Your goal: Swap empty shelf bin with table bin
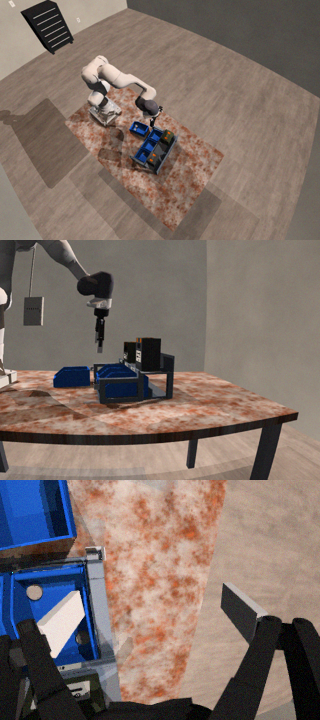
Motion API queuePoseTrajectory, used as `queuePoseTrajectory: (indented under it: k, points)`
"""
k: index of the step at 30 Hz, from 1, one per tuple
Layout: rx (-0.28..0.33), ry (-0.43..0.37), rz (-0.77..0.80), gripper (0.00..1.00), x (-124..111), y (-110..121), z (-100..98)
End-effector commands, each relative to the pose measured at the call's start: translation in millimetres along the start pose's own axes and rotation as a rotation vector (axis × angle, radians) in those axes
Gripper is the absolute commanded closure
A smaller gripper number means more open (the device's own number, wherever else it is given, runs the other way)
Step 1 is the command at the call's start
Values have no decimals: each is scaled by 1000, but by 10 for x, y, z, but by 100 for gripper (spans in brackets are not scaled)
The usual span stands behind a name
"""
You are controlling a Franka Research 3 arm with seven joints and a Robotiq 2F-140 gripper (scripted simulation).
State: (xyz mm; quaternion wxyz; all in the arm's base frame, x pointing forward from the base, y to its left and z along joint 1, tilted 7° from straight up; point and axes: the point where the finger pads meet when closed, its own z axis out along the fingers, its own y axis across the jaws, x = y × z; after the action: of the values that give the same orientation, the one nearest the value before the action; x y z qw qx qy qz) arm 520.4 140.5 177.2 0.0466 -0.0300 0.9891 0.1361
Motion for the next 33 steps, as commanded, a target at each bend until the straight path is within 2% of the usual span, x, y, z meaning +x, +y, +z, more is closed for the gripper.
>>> queuePoseTrajectory:
  k: [1, 6, 11, 13, 23, 27, 33]
  points:
    - [5, -7, 0, 0, 4, -37, -17]
    - [29, -41, -2, 0, 41, -233, -109]
    - [78, -110, -4, 0, 118, -620, -294]
    - [78, -110, -4, 0, 118, -620, -294]
    - [215, -302, -10, 0, 328, -1717, -824]
    - [259, -364, -11, 0, 396, -2067, -994]
    - [280, -391, -12, 0, 431, -2221, -1070]
